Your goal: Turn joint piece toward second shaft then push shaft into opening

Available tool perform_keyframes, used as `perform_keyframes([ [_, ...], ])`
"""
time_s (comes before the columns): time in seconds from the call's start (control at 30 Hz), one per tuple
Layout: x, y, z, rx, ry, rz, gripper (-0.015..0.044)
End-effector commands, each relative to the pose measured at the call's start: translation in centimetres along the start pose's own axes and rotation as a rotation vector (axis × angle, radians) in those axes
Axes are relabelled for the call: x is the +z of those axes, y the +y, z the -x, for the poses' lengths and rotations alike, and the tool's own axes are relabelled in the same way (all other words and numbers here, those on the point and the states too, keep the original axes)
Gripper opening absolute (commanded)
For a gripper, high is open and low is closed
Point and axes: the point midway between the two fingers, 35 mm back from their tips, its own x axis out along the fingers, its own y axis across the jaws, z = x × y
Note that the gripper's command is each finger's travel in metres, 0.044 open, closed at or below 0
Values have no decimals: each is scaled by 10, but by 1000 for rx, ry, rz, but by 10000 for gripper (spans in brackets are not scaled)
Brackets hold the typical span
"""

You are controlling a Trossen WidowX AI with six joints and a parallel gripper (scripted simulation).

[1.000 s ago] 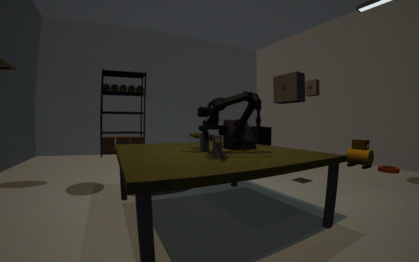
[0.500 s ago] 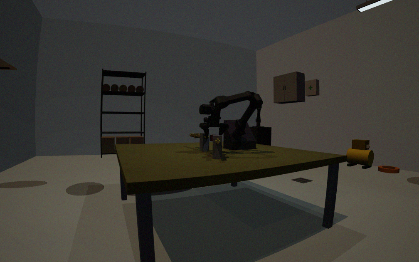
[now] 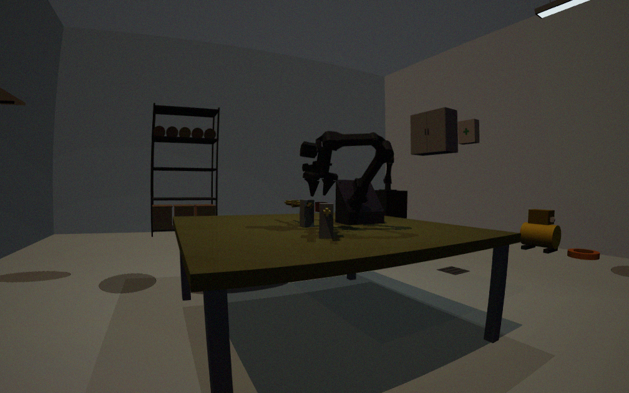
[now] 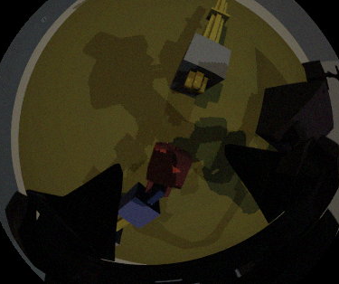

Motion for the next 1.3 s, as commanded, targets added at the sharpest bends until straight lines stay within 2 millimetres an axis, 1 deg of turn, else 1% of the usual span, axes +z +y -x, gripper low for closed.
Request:
perform_keyframes([
  [0.0,3,0,18,33,-3,155,440],
  [0.47,10,-8,69,114,-55,620,440],
  [0.57,10,-9,75,122,-64,669,440],
  [0.83,10,-9,75,122,-64,669,440],
  [0.93,13,-10,74,114,-59,641,440],
  [1.0,16,-10,71,115,-44,599,440],
  [1.27,35,-17,56,115,51,343,440],
])
